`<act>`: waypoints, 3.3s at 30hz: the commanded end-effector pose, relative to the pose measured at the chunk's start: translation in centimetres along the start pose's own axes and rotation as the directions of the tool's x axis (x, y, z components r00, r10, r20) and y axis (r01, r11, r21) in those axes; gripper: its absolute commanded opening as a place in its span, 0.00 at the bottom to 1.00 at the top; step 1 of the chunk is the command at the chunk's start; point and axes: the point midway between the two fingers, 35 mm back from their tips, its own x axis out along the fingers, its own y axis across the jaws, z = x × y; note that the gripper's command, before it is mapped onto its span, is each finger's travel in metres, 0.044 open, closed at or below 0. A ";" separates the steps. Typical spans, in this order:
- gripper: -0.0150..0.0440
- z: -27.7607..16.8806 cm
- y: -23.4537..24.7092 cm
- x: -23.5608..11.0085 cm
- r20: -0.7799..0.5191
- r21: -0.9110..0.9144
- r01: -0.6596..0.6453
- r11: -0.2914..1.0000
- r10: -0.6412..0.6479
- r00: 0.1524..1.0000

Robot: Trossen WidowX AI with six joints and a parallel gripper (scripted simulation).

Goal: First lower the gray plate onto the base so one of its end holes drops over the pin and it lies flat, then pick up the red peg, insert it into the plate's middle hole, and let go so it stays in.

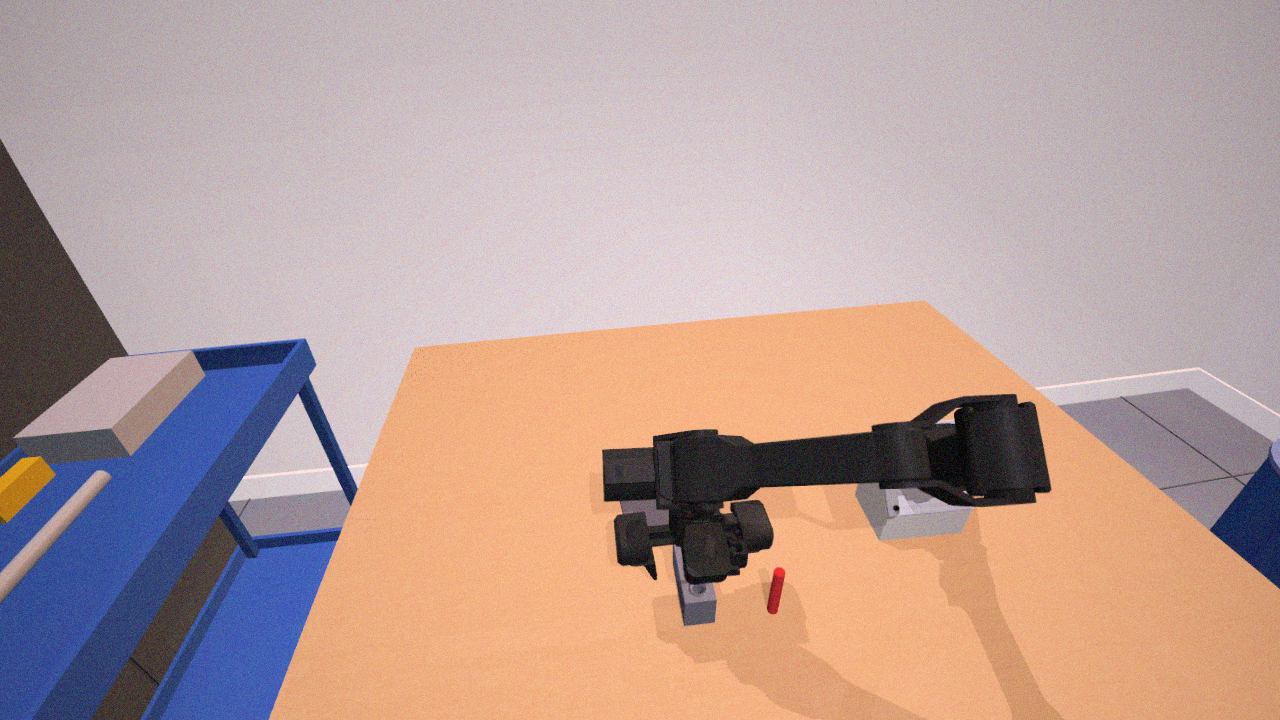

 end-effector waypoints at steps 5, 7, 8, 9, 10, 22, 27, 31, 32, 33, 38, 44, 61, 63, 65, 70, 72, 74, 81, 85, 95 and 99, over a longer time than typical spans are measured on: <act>1.00 -0.1 0.3 1.5 0.005 0.009 -0.007 1.000 0.007 1.000; 1.00 -0.1 0.3 1.8 0.006 0.010 -0.007 1.000 0.007 1.000; 1.00 -0.1 0.3 2.0 0.006 0.010 -0.007 1.000 0.007 1.000; 1.00 -0.1 0.3 2.1 0.006 0.010 -0.007 1.000 0.007 1.000; 1.00 0.0 0.3 2.3 0.006 0.010 -0.007 1.000 0.007 1.000; 0.87 0.0 0.4 3.5 0.008 0.010 -0.007 1.000 0.007 1.000; 0.64 0.0 0.4 3.5 0.008 0.010 -0.007 1.000 0.007 1.000; 0.53 0.0 0.4 3.5 0.008 0.010 -0.007 1.000 0.007 1.000; 0.52 0.0 0.4 3.5 0.008 0.010 -0.007 1.000 0.007 1.000; 0.51 0.0 0.4 3.5 0.008 0.010 -0.007 1.000 0.007 1.000; 0.42 0.0 0.4 3.5 0.008 0.010 -0.007 1.000 0.007 1.000; 0.25 -0.7 -0.2 2.5 -0.014 0.038 0.026 0.999 -0.026 1.000; 0.25 -1.1 -0.9 -2.0 -0.026 0.042 0.027 0.999 -0.026 0.999; 0.25 -1.1 -0.9 -2.6 -0.025 0.039 0.024 0.999 -0.023 0.999; 0.25 -1.0 -0.9 -3.2 -0.024 0.037 0.021 0.999 -0.020 0.999; 0.25 -0.9 -0.8 -4.7 -0.021 0.031 0.014 0.999 -0.013 1.000; 0.25 -0.9 -0.7 -5.3 -0.019 0.029 0.011 1.000 -0.011 1.000; 0.25 -0.8 -0.6 -5.9 -0.017 0.026 0.009 1.000 -0.008 1.000; 0.25 -0.5 -0.3 -8.0 -0.009 0.018 -0.001 1.000 0.001 1.000; 0.25 -0.3 -0.1 -9.2 -0.002 0.013 -0.005 1.000 0.005 1.000; 0.25 -1.2 -0.3 -9.5 0.001 -0.023 -0.007 1.000 0.008 1.000; 0.25 -2.3 -0.6 -9.0 0.001 -0.061 -0.007 0.998 0.007 1.000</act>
